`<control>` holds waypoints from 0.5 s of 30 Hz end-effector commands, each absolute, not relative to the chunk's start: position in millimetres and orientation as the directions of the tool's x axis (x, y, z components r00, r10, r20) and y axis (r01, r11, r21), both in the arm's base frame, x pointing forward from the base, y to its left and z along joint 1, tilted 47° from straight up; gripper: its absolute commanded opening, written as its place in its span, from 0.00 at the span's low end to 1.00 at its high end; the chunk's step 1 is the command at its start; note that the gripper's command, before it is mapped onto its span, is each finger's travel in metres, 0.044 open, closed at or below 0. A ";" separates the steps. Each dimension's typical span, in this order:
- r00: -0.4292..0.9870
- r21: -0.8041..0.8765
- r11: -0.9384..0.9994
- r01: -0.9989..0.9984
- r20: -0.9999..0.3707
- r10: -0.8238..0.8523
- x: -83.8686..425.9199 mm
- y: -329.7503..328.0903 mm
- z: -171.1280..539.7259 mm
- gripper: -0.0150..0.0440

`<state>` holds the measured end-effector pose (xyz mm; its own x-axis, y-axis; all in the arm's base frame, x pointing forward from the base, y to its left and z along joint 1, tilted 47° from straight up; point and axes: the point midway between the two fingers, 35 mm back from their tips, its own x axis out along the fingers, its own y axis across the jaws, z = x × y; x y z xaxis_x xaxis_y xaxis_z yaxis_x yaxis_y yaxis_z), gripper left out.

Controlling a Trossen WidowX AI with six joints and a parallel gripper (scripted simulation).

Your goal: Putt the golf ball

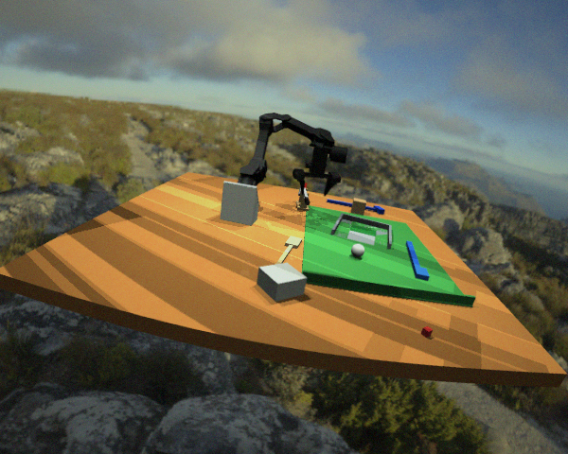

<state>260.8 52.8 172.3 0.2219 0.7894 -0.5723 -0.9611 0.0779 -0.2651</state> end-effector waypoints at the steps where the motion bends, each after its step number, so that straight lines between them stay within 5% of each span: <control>1: 0.181 -0.147 0.125 -0.981 -0.474 0.862 237.0 40.7 168.0 1.00; 15: 0.182 -0.148 0.126 -0.981 -0.474 0.862 241.0 54.7 154.5 1.00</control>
